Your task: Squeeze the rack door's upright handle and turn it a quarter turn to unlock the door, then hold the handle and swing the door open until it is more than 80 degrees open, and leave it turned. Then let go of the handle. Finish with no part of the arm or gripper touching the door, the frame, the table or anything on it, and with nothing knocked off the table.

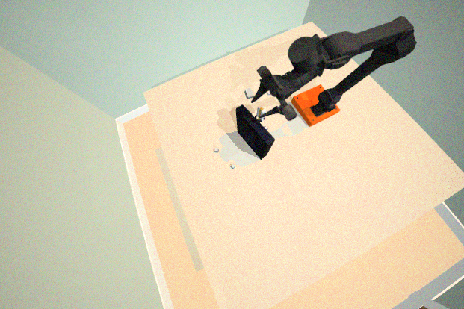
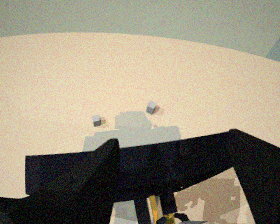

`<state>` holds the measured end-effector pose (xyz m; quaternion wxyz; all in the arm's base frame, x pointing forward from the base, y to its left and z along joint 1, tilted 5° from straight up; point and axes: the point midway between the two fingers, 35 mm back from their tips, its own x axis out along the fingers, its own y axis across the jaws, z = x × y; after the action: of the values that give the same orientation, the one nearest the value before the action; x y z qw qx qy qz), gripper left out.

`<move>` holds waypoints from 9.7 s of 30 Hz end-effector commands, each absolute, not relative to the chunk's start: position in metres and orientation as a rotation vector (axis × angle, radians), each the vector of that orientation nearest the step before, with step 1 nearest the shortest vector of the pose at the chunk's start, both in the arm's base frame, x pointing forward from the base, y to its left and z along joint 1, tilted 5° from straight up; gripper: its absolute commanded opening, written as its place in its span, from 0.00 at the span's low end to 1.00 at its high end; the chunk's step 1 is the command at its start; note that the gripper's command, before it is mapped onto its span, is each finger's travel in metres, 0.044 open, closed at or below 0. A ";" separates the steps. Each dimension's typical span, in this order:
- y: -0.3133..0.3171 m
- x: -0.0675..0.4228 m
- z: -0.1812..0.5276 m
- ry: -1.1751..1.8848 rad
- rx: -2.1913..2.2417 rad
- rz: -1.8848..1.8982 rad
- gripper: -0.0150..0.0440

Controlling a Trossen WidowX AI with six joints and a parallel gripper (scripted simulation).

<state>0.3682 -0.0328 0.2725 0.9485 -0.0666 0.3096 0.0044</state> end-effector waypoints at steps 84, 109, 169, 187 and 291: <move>-0.067 0.338 0.156 1.538 -0.104 0.211 0.74; -0.067 0.338 0.155 1.540 -0.104 0.211 0.28; -0.067 0.338 0.155 1.180 1.377 -1.274 0.74; -0.067 0.338 0.155 1.468 0.762 -0.647 0.74; -0.067 0.338 0.155 0.936 -1.441 1.486 0.33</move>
<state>0.3379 -0.0677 0.1547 0.4215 -0.5755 0.3747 0.5923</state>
